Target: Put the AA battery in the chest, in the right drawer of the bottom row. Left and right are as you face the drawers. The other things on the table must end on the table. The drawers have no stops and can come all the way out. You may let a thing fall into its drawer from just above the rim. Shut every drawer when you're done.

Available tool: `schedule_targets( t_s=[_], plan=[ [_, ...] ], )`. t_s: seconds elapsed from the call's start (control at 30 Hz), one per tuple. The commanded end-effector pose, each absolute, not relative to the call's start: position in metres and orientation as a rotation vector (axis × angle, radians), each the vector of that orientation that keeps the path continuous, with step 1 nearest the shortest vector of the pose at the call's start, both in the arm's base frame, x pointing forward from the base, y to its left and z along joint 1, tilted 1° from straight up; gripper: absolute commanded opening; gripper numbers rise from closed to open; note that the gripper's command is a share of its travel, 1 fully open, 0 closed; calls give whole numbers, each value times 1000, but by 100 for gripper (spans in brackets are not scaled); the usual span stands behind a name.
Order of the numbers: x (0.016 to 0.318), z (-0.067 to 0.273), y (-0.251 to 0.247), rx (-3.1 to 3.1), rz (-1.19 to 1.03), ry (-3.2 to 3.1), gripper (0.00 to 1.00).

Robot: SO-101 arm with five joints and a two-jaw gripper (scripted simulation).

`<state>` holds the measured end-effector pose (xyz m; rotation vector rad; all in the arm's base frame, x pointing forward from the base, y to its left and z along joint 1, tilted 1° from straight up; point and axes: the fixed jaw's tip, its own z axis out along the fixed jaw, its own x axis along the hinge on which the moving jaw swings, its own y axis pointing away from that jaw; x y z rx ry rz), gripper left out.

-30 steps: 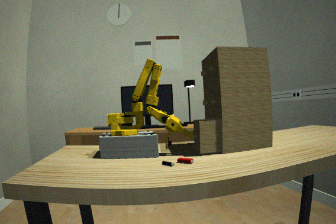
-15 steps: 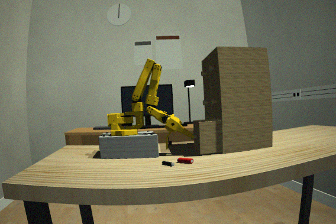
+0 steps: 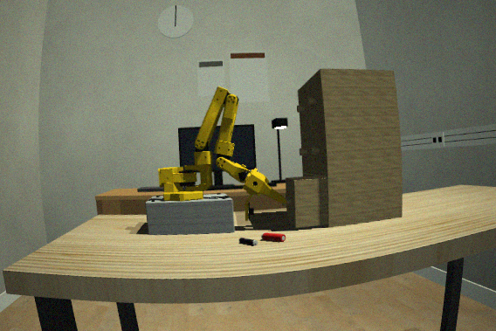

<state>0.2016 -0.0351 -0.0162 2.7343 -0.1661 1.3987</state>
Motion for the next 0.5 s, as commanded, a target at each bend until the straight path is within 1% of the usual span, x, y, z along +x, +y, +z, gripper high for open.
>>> schedule_targets(
  t_s=[0.0, 0.13, 0.47],
  plan=[
    [198, -18, -37, 2740, 1385, -198, 21],
    [192, -20, -37, 2746, 1372, -213, 21],
    [208, 7, -43, 2585, 1627, -244, 21]
  ],
)
